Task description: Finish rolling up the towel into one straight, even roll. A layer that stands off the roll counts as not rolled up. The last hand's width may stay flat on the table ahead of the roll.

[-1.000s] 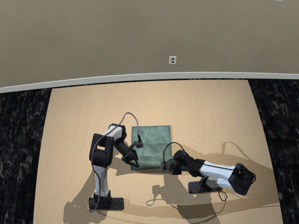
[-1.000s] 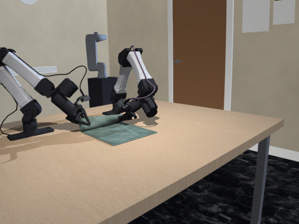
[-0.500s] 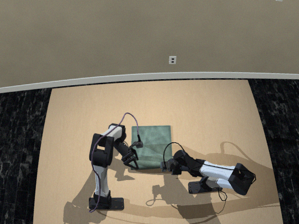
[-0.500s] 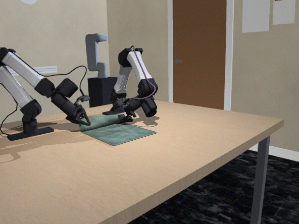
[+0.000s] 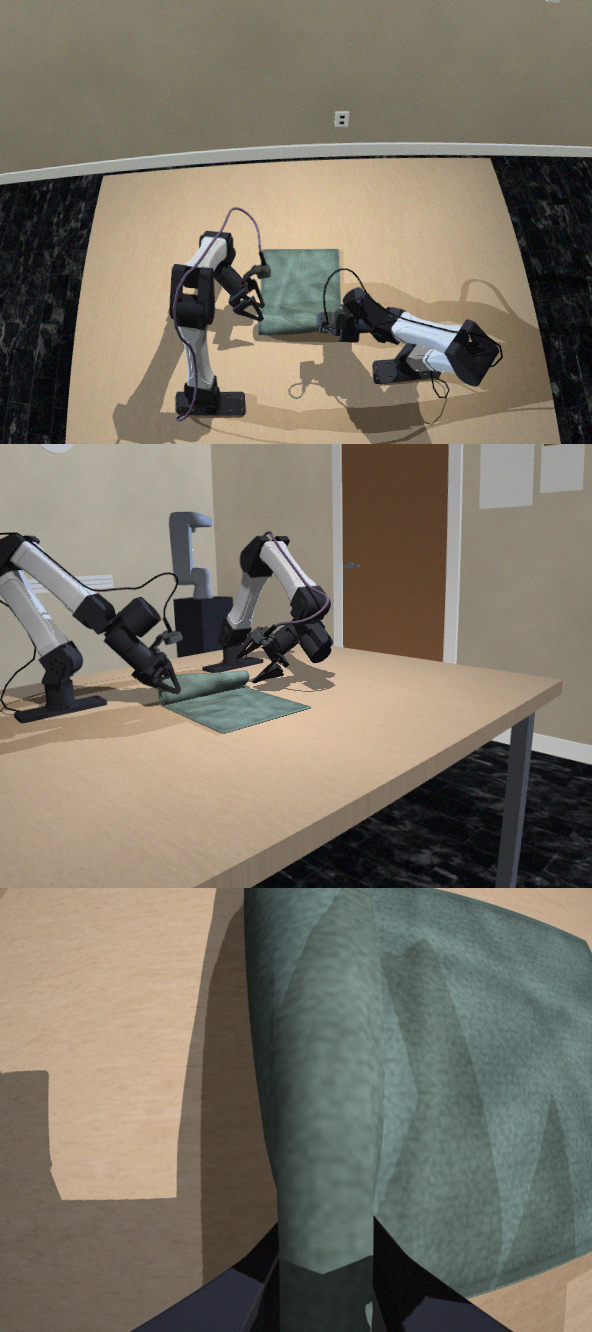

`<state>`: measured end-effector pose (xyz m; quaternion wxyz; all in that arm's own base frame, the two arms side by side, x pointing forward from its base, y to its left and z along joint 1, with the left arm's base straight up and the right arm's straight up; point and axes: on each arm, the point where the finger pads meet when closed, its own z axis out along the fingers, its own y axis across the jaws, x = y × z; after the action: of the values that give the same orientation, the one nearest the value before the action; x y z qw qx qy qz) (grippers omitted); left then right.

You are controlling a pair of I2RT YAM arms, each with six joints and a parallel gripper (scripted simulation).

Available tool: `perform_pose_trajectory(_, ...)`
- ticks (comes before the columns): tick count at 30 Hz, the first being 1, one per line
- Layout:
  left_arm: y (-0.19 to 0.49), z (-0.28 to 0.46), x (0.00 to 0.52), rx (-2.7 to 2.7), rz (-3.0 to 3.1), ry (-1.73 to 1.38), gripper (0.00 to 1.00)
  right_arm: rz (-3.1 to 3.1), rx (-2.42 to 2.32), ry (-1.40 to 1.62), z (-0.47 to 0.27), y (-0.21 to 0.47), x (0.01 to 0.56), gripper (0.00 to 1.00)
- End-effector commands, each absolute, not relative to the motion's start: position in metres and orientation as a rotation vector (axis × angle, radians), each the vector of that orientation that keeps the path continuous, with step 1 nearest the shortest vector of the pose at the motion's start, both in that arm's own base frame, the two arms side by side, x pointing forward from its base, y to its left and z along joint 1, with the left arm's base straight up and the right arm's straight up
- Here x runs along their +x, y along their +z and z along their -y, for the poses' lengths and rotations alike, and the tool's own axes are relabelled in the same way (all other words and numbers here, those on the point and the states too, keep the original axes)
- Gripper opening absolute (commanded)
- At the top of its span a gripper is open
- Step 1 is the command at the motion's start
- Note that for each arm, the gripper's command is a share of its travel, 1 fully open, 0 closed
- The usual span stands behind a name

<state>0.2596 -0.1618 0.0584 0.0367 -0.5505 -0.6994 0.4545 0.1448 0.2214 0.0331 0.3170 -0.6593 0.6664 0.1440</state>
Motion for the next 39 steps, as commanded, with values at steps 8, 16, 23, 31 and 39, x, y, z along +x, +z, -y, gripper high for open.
perform_pose_trajectory(8, 0.073, 0.150, 0.265, -1.733, 2.094, 1.383, 0.87, -1.925, -1.745, 0.686, -0.225, 0.039, 0.141, 0.23)
perform_pose_trajectory(16, 0.078, 0.159, 0.255, -2.007, 2.202, 1.262, 0.89, -2.060, -1.726, 0.916, -0.225, 0.042, 0.141, 0.23)
perform_pose_trajectory(23, 0.085, 0.170, 0.240, -2.403, 2.322, 1.031, 0.92, -2.181, -1.689, 1.148, -0.225, 0.044, 0.141, 0.23)
perform_pose_trajectory(31, 0.090, 0.180, 0.229, -2.727, 2.382, 0.784, 0.94, -2.261, -1.649, 1.321, -0.225, 0.045, 0.141, 0.23)
perform_pose_trajectory(39, 0.094, 0.187, 0.221, -2.959, 2.398, 0.567, 0.97, -2.323, -1.608, 1.468, -0.225, 0.047, 0.141, 0.23)
